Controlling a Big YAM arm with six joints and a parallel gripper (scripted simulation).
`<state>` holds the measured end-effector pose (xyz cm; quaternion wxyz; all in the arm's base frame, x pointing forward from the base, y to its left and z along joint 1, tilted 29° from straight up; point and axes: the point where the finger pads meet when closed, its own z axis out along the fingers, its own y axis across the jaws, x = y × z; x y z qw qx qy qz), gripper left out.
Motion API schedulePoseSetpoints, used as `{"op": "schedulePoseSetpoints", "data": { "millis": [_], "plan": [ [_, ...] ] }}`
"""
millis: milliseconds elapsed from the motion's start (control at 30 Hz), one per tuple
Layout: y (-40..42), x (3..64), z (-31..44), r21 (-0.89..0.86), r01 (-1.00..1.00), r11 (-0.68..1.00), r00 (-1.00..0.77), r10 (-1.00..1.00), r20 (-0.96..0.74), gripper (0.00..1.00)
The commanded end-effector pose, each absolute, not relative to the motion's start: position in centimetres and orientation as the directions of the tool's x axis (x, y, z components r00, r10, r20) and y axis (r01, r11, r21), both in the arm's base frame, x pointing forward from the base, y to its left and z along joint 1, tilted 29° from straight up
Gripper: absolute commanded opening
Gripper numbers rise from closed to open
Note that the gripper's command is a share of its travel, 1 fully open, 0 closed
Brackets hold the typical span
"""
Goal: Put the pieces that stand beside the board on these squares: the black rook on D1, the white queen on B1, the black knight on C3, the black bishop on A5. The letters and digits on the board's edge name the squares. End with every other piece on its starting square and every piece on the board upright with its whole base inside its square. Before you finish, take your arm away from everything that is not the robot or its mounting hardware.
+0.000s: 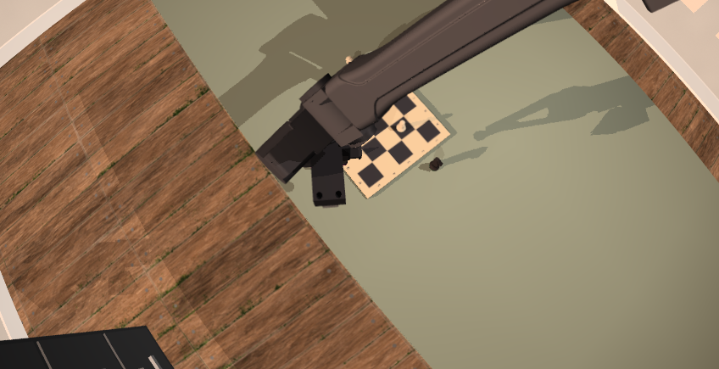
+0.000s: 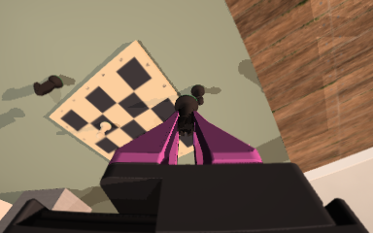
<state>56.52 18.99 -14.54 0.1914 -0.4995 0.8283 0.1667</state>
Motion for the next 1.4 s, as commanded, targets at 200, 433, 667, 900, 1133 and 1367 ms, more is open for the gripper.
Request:
{"op": "schedulePoseSetpoints", "data": {
  "millis": [200, 433, 667, 900, 1133, 1367],
  "plan": [
    [13.8, 47.9, -19.6, 0.141, -0.831, 0.538, -0.534, -0.703, -0.470, 0.00],
    [11.0, 39.5, -20.3, 0.159, -0.787, 0.596, -0.590, -0.652, -0.476, 0.00],
    [10.7, 37.5, -20.5, 0.161, -0.781, 0.604, -0.597, -0.645, -0.477, 0.00],
    [10.6, 36.4, -21.1, 0.181, -0.778, 0.602, -0.608, -0.648, -0.458, 0.00],
    [10.9, 36.1, -21.7, 0.186, -0.779, 0.599, -0.609, -0.651, -0.454, 0.00],
    [12.1, 36.4, -23.1, 0.183, -0.787, 0.589, -0.599, -0.659, -0.454, 0.00]
  ]
}}
